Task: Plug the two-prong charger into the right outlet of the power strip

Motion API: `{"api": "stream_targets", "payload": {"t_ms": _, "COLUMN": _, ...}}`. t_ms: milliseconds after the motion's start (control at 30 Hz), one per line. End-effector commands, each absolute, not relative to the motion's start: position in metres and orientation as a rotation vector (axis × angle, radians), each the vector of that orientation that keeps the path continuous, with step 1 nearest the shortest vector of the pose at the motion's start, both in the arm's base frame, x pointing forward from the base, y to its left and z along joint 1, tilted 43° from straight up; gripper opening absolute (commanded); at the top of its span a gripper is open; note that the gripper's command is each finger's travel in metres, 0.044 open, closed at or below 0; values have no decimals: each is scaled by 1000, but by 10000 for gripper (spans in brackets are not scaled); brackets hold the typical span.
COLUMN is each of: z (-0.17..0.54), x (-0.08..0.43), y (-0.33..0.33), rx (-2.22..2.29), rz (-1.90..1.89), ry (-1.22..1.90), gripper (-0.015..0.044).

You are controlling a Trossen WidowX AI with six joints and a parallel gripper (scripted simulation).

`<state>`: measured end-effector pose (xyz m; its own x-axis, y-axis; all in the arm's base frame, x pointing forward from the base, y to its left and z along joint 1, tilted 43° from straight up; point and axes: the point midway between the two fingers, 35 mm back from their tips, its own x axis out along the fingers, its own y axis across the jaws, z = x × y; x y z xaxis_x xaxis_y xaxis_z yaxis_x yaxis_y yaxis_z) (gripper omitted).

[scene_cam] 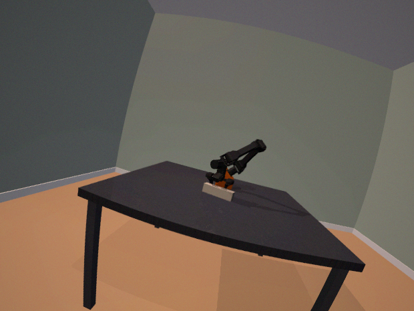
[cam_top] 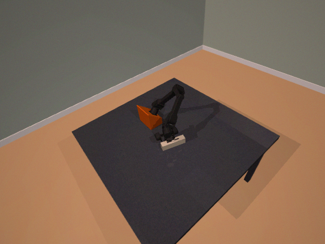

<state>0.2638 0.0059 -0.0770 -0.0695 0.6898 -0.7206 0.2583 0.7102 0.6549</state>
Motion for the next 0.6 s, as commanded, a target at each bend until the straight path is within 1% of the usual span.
{"api": "stream_targets", "payload": {"t_ms": 0, "z": -76, "x": 258, "y": 7, "rx": 778, "rz": 424, "ry": 1645, "gripper": 440}}
{"api": "stream_targets", "payload": {"t_ms": 567, "z": -73, "x": 239, "y": 10, "rx": 778, "rz": 424, "ry": 1646, "gripper": 440}}
